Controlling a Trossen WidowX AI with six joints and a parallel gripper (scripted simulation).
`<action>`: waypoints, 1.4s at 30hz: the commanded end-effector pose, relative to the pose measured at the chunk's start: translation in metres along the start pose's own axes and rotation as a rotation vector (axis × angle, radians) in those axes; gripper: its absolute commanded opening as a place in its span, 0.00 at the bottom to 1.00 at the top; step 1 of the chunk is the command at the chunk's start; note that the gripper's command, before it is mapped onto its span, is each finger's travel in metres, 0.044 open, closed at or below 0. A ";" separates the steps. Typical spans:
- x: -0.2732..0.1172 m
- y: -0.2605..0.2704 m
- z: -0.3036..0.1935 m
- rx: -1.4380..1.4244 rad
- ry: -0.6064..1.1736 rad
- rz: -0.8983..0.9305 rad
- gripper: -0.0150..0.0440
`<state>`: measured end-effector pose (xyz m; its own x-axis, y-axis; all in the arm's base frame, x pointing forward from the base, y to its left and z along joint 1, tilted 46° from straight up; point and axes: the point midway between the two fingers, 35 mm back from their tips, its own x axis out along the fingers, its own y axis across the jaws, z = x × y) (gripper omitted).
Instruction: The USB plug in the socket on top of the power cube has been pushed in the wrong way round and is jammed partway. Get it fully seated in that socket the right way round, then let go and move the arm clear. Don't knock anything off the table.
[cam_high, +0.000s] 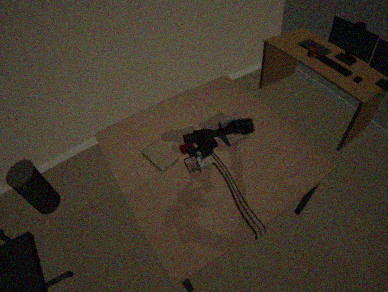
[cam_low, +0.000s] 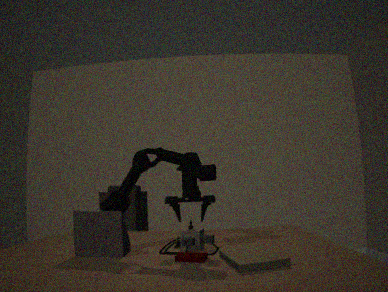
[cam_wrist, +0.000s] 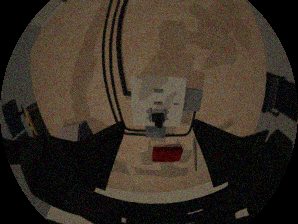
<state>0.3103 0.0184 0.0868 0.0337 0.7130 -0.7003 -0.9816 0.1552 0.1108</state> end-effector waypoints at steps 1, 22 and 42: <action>0.000 0.000 0.000 0.000 0.000 0.000 0.82; 0.000 0.000 0.000 0.000 0.000 0.000 0.25; -0.007 0.000 0.000 0.001 0.000 -0.001 0.25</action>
<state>0.3106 0.0146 0.0904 0.0373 0.7140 -0.6992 -0.9810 0.1593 0.1103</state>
